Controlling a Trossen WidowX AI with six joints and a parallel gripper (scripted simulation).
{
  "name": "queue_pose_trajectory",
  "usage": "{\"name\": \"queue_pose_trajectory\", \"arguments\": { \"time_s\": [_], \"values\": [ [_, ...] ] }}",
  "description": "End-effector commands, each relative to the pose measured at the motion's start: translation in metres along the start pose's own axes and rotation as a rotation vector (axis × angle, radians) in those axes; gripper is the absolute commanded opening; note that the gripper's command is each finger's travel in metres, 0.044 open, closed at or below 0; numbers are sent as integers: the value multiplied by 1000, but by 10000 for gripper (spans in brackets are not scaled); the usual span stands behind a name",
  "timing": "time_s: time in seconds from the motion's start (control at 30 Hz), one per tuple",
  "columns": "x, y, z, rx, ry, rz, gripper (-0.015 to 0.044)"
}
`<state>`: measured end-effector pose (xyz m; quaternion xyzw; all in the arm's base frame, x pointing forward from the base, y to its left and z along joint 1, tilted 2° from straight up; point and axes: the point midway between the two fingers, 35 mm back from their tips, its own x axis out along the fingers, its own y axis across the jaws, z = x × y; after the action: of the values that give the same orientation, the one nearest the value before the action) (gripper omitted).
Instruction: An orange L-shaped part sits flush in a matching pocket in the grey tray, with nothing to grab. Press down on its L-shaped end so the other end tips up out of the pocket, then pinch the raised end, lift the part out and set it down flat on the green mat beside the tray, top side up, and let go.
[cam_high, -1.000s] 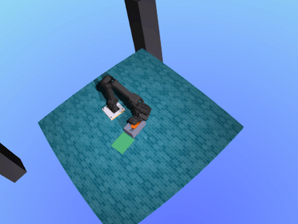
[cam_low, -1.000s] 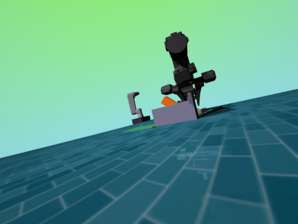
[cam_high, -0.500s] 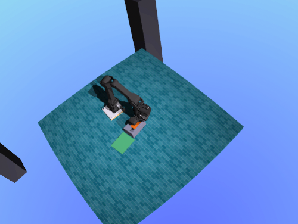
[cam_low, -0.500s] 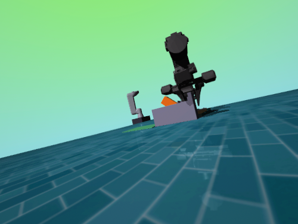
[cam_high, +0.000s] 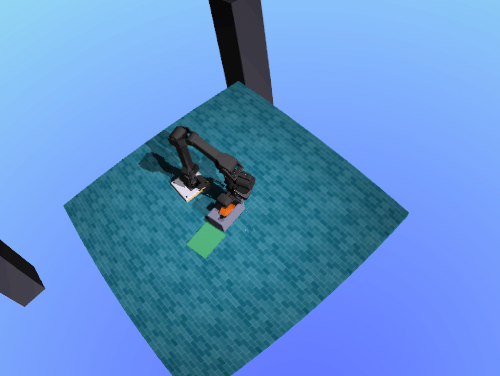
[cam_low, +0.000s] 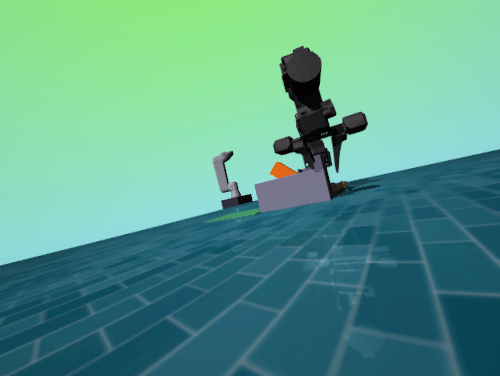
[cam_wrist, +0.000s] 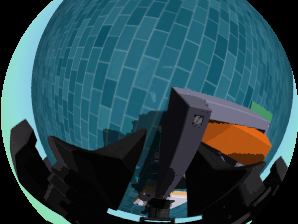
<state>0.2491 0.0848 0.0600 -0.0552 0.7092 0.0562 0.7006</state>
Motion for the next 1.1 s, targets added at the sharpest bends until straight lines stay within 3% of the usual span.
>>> {"name": "queue_pose_trajectory", "arguments": {
  "time_s": [0.0,0.3,1.07],
  "values": [
    [-9,0,2,4,-7,-3,180],
    [-96,-11,1,4,-7,-4,180],
    [-95,-9,2,8,-12,1,180]
  ]
}}
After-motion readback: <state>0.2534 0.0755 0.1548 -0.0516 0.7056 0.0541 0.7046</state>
